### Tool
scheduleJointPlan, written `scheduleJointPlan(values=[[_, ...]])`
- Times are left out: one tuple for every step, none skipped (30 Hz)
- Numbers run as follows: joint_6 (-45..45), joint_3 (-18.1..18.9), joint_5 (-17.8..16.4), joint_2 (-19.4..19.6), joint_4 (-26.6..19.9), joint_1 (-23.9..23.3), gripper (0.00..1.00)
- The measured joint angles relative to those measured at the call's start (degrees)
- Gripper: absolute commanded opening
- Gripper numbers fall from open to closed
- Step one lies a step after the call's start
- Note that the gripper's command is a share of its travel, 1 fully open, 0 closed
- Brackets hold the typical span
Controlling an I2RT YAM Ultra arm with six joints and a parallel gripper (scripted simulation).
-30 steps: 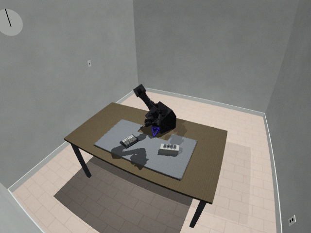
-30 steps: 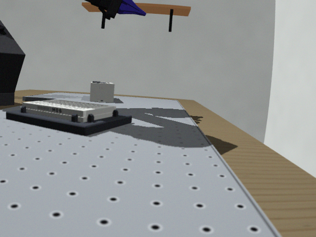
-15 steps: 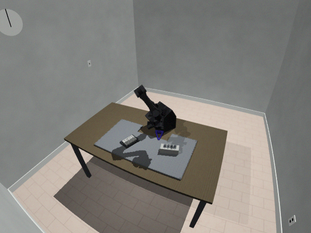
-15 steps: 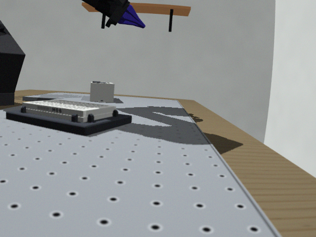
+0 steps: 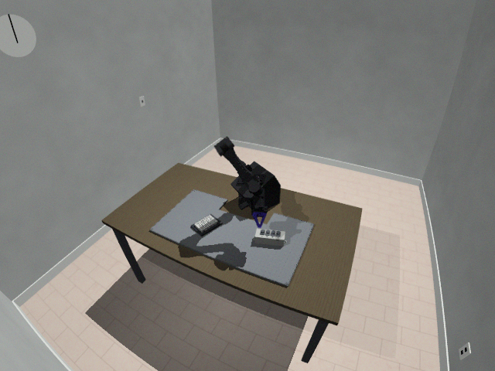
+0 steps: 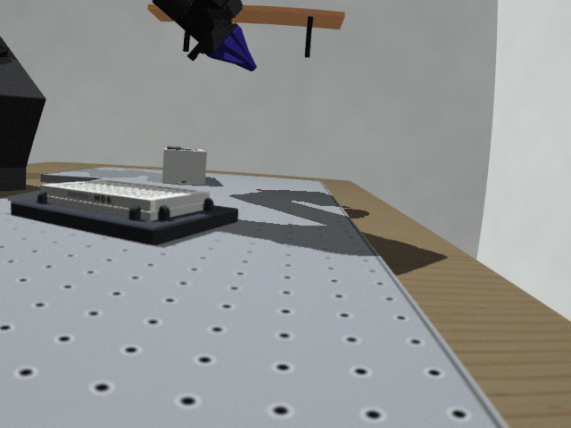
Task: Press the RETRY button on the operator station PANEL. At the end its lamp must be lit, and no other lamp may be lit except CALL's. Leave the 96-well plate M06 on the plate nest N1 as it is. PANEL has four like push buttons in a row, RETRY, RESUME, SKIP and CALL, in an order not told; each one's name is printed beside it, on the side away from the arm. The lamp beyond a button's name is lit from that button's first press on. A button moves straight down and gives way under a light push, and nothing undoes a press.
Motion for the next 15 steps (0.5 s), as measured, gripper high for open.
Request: scheduleJointPlan(values=[[-0.28,0.42,-0.04,0.22,-0.98,0.11,0.0],[-0.5,0.68,-0.11,0.37,-1.73,0.17,0.0],[-0.76,0.96,-0.11,0.5,-2.71,0.24,0.0],[-1.03,1.4,-0.11,0.72,-3.82,0.31,0.0],[-1.36,1.95,-0.11,0.96,-4.96,0.37,0.0],[-1.73,2.54,-0.11,1.27,-6.16,0.48,0.0],[-2.12,3.15,-0.17,1.6,-7.41,0.63,0.0],[-2.4,3.69,-0.24,1.86,-8.55,0.76,0.0],[-2.73,4.17,-0.26,2.08,-9.68,0.87,0.0],[-3.13,4.72,-0.28,2.34,-10.91,1.01,0.0],[-3.5,5.29,-0.33,2.62,-12.2,1.14,0.0],[-3.8,5.79,-0.39,2.89,-13.38,1.25,0.0],[-4.11,6.29,-0.39,3.1,-14.56,1.36,0.0],[-4.5,6.82,-0.39,3.37,-15.8,1.46,0.0],[-4.87,7.39,-0.46,3.65,-17.11,1.57,0.0]])
